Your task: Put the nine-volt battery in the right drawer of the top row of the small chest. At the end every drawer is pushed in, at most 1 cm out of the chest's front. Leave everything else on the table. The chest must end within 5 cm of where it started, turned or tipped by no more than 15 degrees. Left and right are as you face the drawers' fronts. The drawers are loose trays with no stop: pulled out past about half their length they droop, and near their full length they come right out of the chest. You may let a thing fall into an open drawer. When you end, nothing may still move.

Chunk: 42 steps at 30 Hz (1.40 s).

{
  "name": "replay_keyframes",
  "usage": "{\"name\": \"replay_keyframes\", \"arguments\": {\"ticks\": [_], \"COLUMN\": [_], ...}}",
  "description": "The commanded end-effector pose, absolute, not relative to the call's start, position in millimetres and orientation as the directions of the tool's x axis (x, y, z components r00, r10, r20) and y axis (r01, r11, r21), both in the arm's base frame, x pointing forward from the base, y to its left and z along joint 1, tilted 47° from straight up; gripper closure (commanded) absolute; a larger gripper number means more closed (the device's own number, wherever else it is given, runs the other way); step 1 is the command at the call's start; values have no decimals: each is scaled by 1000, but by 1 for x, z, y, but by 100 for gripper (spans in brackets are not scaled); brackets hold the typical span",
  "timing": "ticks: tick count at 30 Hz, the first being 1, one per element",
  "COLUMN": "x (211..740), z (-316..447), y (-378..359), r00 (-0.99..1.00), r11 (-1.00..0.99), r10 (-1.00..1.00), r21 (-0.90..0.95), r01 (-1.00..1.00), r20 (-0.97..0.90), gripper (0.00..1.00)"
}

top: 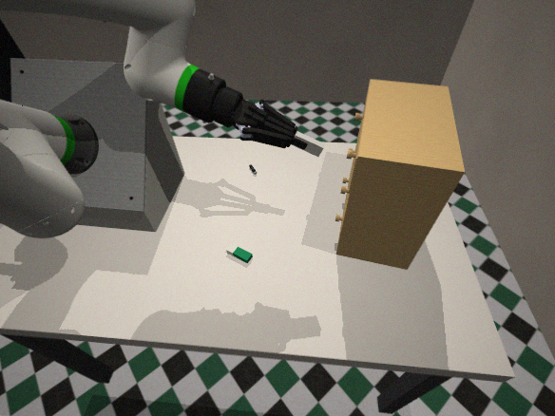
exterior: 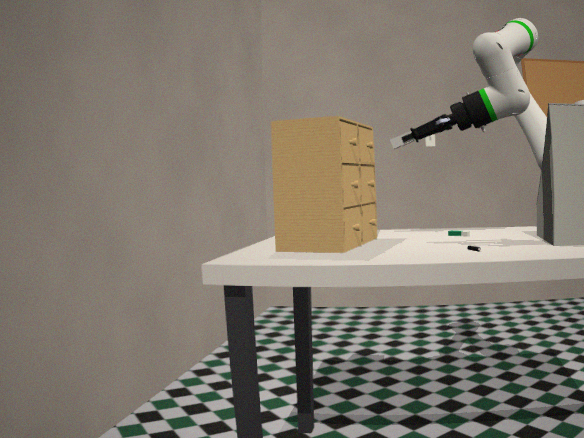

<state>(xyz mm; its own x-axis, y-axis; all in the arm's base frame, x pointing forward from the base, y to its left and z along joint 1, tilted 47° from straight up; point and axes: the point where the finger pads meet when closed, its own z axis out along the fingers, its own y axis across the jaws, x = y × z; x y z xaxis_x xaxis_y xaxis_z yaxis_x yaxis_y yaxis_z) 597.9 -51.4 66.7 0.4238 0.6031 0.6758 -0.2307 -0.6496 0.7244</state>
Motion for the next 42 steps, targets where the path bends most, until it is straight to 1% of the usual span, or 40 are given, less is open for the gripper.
{"name": "replay_keyframes", "arguments": {"ticks": [1,12,20,25,29,32,33,36,38,40,41,42], "x": [595,556,553,567,595,603,611,611,623,623,627,627], "z": [67,74,75,66,46,39,31,31,14,14,5,5], "y": [-50,-28,-25,-6,43,62,82,82,130,130,156,156], "r00": [424,424,423,396,350,341,336,336,342,342,356,356], "r11": [-650,-650,-651,-704,-811,-841,-870,-870,-916,-916,-930,-930], "r10": [603,603,602,582,519,494,465,465,400,400,366,366], "r21": [724,724,723,684,579,539,494,494,386,386,325,325], "r01": [-231,-231,-230,-193,-87,-46,2,2,112,112,172,172], "r20": [676,676,677,710,780,800,819,819,850,850,860,860], "gripper": [100,100,100,100,100,100,100,100,100,100,100,100]}}
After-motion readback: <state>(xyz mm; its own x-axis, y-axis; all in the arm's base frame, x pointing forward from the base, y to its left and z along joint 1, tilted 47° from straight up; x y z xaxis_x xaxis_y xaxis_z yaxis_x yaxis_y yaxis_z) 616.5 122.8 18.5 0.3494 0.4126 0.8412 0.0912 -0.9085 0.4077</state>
